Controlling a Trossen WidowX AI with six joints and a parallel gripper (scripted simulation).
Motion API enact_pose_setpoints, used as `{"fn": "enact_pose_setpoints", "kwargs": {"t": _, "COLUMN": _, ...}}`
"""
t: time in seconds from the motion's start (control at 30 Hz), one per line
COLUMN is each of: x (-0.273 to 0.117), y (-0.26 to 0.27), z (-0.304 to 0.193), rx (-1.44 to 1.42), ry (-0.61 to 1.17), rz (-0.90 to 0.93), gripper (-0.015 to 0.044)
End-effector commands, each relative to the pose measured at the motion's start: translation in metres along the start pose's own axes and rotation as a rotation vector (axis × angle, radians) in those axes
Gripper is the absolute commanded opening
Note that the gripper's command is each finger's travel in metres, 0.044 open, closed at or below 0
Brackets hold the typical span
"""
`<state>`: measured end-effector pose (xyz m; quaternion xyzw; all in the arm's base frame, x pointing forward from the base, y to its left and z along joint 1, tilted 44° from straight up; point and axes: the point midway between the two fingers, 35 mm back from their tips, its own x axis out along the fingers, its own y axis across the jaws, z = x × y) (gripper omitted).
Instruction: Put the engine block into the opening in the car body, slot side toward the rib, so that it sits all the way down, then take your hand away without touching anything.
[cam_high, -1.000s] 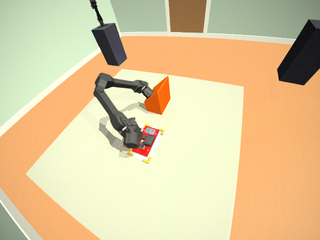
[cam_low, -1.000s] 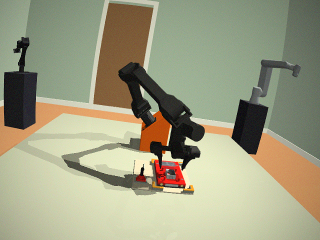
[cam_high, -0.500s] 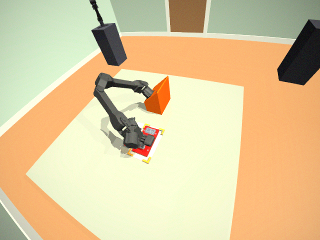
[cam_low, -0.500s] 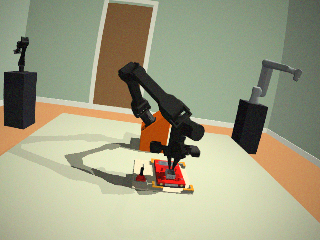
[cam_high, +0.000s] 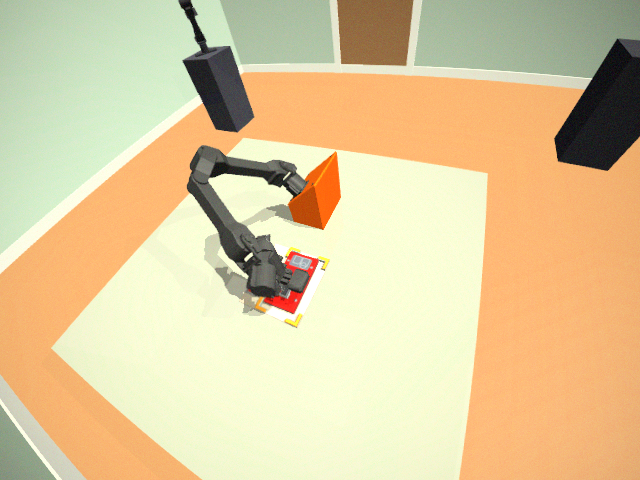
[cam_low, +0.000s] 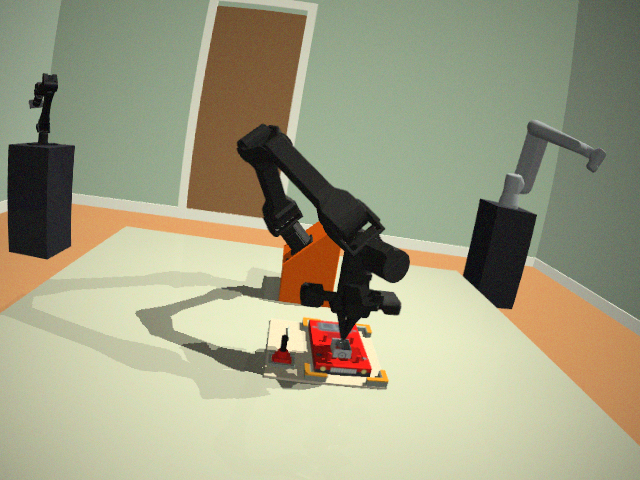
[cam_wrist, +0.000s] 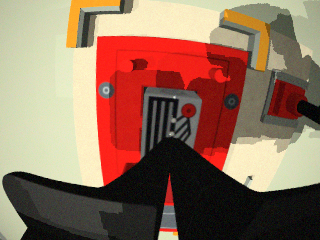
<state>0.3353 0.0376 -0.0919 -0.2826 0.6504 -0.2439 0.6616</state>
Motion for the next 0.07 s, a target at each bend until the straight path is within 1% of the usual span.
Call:
{"fn": "enact_pose_setpoints", "kwargs": {"t": 0.0, "x": -0.0009, "y": 0.0003, "z": 0.0004, "rx": 0.005, "ry": -0.001, "rz": 0.002, "gripper": 0.0000}}
{"fn": "enact_pose_setpoints", "kwargs": {"t": 0.03, "x": -0.0009, "y": 0.0003, "z": 0.0004, "rx": 0.005, "ry": -0.001, "rz": 0.002, "gripper": 0.0000}}
